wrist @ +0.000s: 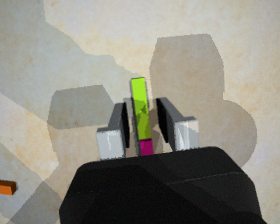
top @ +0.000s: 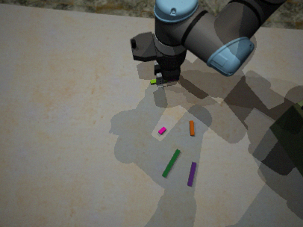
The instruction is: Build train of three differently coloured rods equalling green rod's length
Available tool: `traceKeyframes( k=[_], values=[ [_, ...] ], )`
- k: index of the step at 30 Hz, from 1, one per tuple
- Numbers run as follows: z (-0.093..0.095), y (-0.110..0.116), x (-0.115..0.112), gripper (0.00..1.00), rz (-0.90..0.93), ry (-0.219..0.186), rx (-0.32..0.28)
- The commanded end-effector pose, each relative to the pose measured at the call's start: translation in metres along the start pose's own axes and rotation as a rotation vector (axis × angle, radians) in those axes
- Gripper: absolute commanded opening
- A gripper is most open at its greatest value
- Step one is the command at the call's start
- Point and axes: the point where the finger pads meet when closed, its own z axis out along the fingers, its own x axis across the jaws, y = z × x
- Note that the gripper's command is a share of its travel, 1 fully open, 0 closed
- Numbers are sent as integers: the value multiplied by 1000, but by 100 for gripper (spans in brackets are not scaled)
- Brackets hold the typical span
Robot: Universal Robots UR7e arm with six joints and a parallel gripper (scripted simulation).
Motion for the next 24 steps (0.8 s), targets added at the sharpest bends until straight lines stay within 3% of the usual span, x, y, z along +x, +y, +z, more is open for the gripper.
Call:
traceKeyframes(
  k=[1, 13, 24],
  values=[
    [-14, 0, 0, 54, 0, 2, 2],
    [-60, 0, 0, 54, 0, 2, 2],
    [-69, 0, 0, 54, 0, 2, 2]
  ],
)
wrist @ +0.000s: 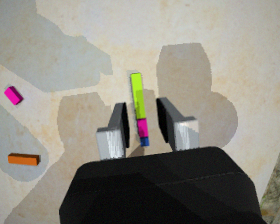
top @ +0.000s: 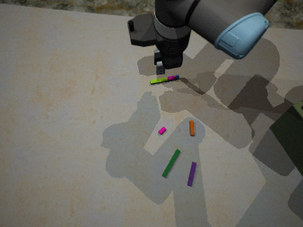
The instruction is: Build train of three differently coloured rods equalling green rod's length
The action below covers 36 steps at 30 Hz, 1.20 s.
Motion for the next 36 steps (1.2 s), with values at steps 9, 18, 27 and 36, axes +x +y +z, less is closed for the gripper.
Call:
traceKeyframes(
  k=[9, 18, 27, 36],
  values=[
    [-2, 0, 0, 100, 0, 0, 0],
    [-2, 0, 0, 100, 0, 0, 0],
    [-5, 0, 0, 100, 0, 0, 0],
    [-34, 0, 0, 100, 0, 0, 0]
  ],
)
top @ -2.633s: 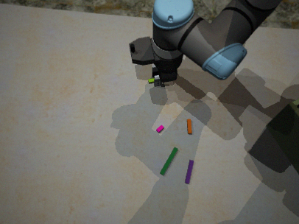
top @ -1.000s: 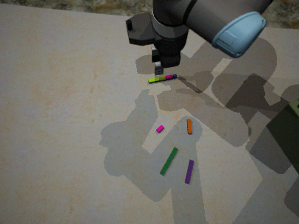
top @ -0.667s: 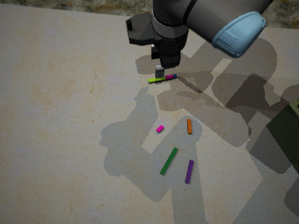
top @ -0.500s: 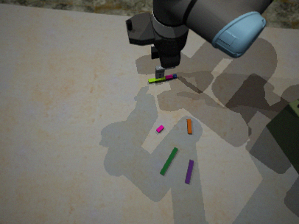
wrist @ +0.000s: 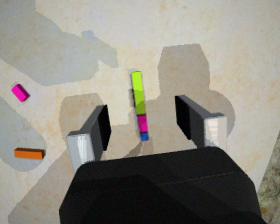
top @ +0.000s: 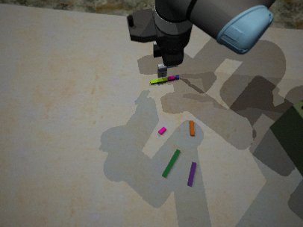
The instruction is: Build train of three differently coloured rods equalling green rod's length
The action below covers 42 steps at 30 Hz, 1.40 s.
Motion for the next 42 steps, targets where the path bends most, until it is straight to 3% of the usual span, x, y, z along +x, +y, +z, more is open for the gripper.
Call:
traceKeyframes(
  k=[1, 6, 16, 42],
  values=[
    [-23, -1, 1, 100, 0, 2, 2],
    [-49, 0, 0, 100, 0, 2, 2],
    [-76, 0, 0, 100, 0, 2, 2],
    [-77, 0, 0, 100, 0, 2, 2]
  ],
)
